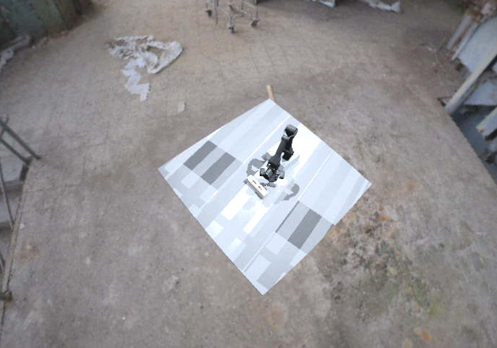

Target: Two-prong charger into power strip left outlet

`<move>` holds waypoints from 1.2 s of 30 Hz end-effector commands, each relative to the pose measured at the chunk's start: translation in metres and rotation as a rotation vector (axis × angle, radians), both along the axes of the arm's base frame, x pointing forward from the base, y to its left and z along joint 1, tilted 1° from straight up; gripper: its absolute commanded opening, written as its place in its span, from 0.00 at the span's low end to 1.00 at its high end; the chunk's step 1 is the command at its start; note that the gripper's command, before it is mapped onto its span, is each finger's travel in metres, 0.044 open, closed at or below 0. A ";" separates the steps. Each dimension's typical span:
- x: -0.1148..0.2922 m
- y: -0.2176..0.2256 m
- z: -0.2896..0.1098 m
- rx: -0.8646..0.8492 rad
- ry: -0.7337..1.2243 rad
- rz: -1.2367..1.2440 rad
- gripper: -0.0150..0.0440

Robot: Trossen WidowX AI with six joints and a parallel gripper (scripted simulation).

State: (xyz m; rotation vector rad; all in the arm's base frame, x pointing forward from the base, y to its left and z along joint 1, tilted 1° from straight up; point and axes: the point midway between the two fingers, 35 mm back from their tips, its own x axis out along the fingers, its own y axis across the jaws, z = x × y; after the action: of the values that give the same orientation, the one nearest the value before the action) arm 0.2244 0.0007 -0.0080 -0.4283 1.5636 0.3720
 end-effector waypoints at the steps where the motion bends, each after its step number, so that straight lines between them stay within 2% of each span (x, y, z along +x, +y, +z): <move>1: 0.000 0.001 -0.003 0.006 0.000 -0.067 0.25; 36: 0.003 0.008 -0.023 0.023 0.000 -0.583 0.25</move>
State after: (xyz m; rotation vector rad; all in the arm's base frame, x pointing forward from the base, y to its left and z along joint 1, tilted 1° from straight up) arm 0.2277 0.0073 -0.0288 0.0104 1.6010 -0.0246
